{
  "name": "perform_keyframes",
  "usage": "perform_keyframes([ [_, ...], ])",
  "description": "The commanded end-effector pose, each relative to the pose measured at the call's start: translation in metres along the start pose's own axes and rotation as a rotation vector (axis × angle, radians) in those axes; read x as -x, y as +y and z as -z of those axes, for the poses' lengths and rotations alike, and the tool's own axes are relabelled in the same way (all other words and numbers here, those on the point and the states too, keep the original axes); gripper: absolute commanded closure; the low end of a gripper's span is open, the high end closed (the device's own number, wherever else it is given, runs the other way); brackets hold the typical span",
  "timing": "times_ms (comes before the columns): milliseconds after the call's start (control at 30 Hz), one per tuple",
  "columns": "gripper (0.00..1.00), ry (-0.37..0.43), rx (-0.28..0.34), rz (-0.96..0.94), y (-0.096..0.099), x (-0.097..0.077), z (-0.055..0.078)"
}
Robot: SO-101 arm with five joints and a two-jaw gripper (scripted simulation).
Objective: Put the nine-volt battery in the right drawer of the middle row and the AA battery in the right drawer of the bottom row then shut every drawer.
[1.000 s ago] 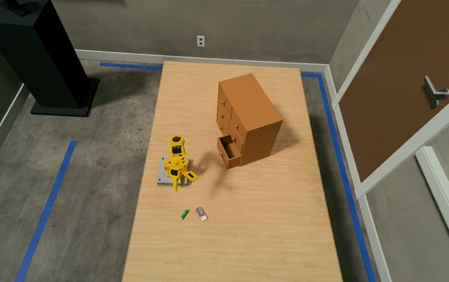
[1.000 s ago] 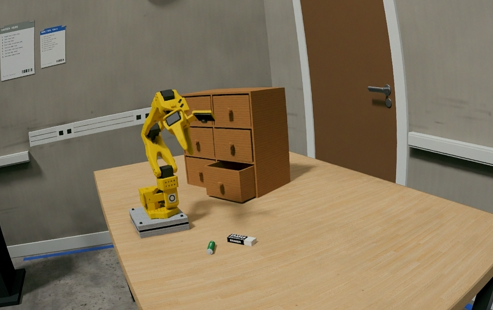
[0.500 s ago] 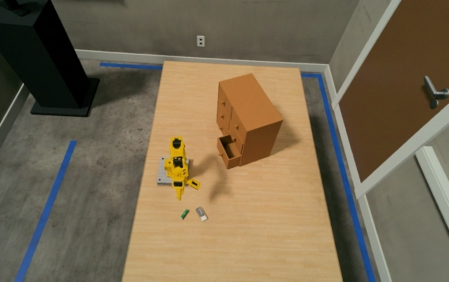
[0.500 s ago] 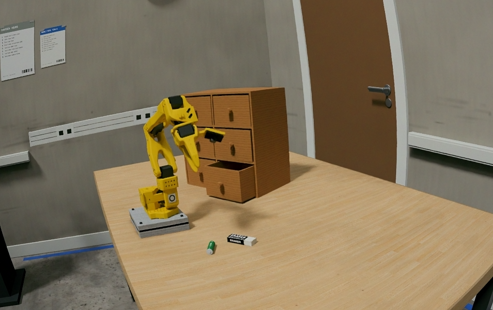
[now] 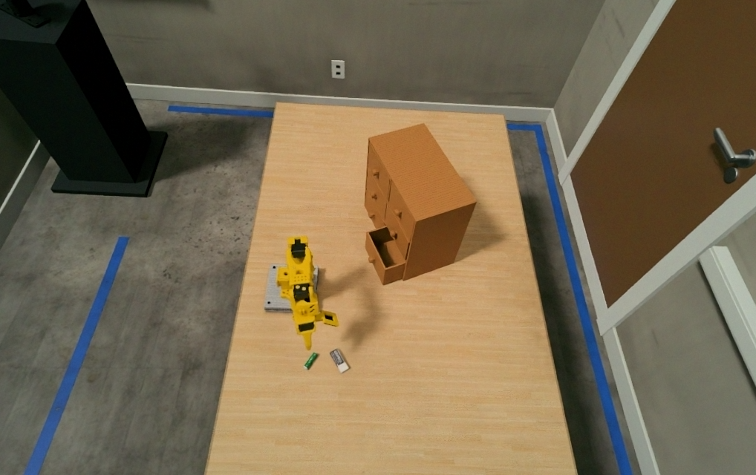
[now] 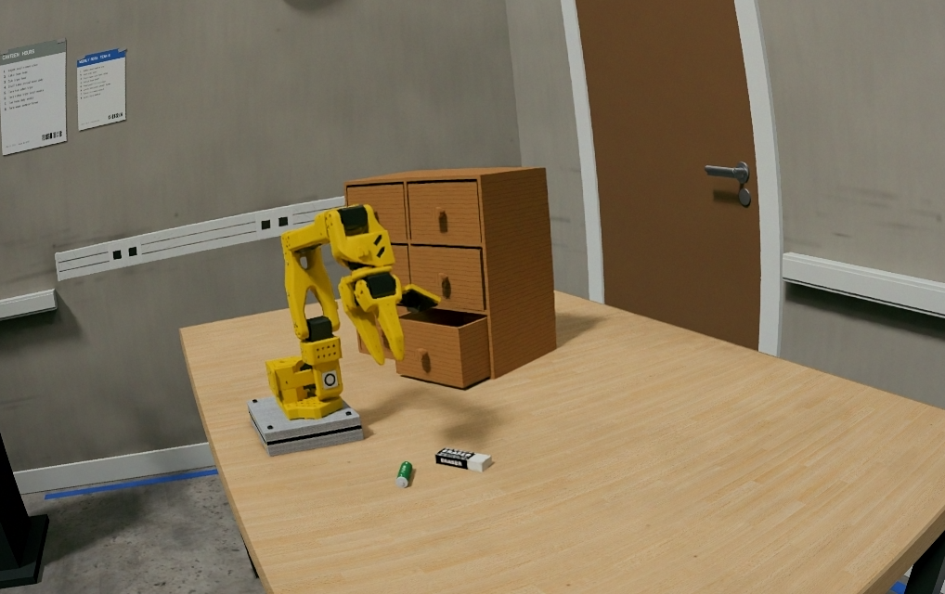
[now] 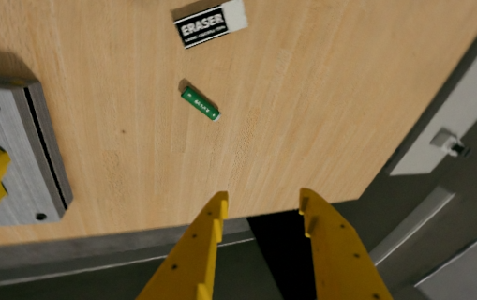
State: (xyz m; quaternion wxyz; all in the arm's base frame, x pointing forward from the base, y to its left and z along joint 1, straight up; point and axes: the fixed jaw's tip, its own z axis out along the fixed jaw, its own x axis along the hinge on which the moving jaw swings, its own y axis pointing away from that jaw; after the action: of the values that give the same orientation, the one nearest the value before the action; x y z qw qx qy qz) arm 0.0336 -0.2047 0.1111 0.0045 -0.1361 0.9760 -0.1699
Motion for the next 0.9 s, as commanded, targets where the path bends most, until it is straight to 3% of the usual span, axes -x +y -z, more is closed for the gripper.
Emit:
perform_keyframes([
  [0, 0.79, -0.005, 0.041, 0.111, -0.001, -0.003, -0.010],
  [133, 0.79, -0.012, 0.069, 0.172, 0.000, -0.003, -0.017],
  [633, 0.79, -0.118, 0.260, 0.625, 0.016, -0.005, -0.063],
  [867, 0.79, -0.166, 0.309, 0.756, 0.023, -0.004, -0.076],
])
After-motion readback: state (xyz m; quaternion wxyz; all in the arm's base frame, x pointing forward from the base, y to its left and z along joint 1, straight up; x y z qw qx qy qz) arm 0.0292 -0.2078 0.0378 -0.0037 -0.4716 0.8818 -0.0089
